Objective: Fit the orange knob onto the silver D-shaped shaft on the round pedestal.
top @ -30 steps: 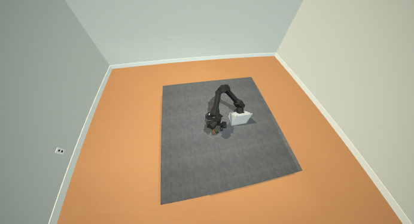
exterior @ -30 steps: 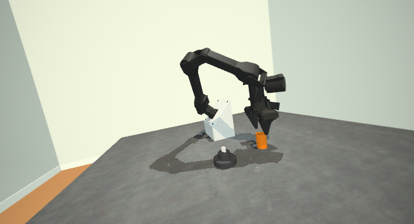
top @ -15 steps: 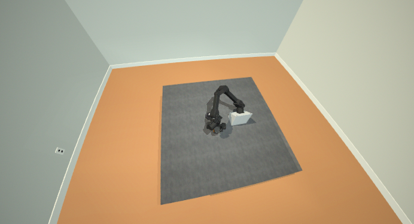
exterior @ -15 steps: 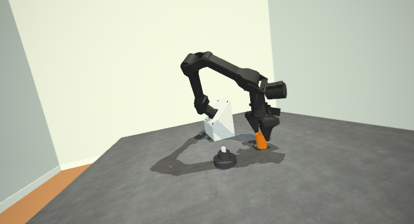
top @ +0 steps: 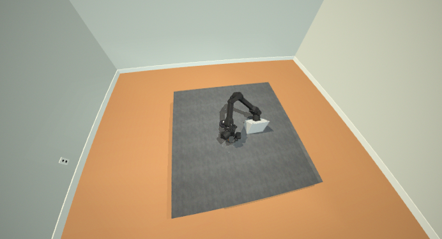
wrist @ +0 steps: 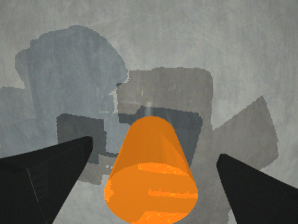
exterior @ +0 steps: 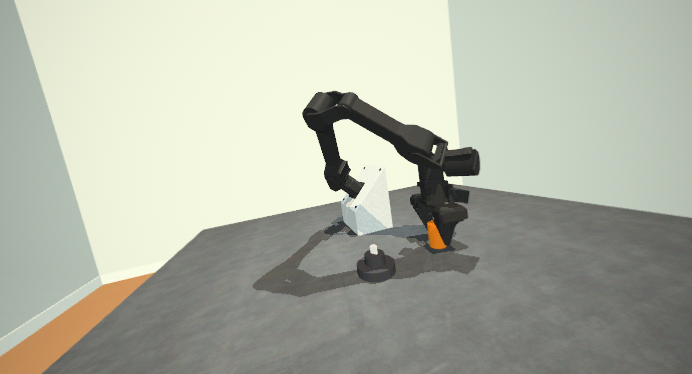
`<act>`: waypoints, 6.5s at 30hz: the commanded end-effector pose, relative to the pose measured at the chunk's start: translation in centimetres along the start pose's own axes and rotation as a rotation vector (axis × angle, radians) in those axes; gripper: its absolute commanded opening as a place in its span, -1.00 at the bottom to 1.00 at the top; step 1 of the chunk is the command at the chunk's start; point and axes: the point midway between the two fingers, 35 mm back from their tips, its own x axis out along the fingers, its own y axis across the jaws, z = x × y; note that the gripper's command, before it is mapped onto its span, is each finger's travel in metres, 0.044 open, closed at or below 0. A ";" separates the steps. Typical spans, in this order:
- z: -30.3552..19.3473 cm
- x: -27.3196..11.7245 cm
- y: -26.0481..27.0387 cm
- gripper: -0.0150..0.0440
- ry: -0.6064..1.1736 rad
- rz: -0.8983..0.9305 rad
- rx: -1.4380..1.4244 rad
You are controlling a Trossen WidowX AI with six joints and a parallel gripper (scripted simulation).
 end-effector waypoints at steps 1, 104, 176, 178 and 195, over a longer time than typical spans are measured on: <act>-0.1 1.1 0.4 1.00 0.012 0.005 -0.013; -6.6 -10.8 -4.6 -0.49 -0.018 0.007 -0.021; -17.7 -5.1 -6.8 -0.49 0.019 0.004 -0.010; -17.7 -5.1 -6.8 -0.49 0.019 0.004 -0.010; -17.6 -5.4 -6.8 -0.49 0.019 0.006 -0.209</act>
